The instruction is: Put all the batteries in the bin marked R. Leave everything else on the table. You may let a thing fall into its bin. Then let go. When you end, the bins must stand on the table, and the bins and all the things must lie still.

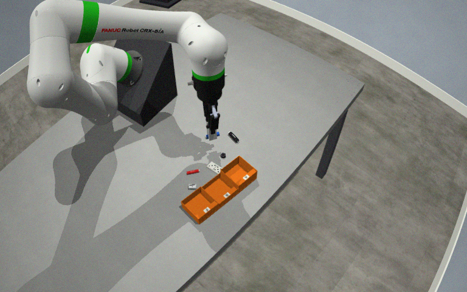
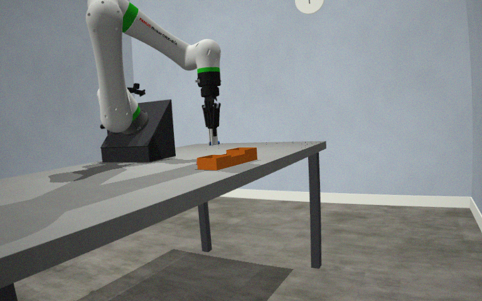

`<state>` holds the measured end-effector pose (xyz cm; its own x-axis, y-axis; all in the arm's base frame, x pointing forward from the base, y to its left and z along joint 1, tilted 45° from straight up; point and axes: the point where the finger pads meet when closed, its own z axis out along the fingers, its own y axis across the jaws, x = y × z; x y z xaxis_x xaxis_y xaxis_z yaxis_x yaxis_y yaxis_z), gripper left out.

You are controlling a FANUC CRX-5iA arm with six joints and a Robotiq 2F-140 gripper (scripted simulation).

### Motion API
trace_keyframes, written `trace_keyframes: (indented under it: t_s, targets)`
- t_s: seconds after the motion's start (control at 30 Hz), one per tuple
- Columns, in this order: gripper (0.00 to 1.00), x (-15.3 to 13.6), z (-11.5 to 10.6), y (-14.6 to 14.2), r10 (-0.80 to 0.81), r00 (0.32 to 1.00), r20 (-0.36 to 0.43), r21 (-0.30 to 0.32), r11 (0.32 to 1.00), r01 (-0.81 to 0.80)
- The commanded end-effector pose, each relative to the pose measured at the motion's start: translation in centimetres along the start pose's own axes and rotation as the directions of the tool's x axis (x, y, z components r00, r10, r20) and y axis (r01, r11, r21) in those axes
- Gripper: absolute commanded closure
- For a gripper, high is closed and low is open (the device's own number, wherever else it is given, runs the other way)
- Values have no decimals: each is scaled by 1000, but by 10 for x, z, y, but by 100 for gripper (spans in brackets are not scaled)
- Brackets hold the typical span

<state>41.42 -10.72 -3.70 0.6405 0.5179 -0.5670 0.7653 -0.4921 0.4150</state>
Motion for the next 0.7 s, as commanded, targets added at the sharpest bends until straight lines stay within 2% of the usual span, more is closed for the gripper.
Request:
trace_keyframes:
  t_s: [0.0, 0.4, 0.67]
  targets:
    - [95, 0, 0, 0, 0, 1000, 0, 0, 1000, 0]
    - [95, 0, -7, 0, 0, 1000, 0, 0, 1000, 0]
    - [95, -10, -7, 47, 0, 1000, 0, 0, 1000, 0]
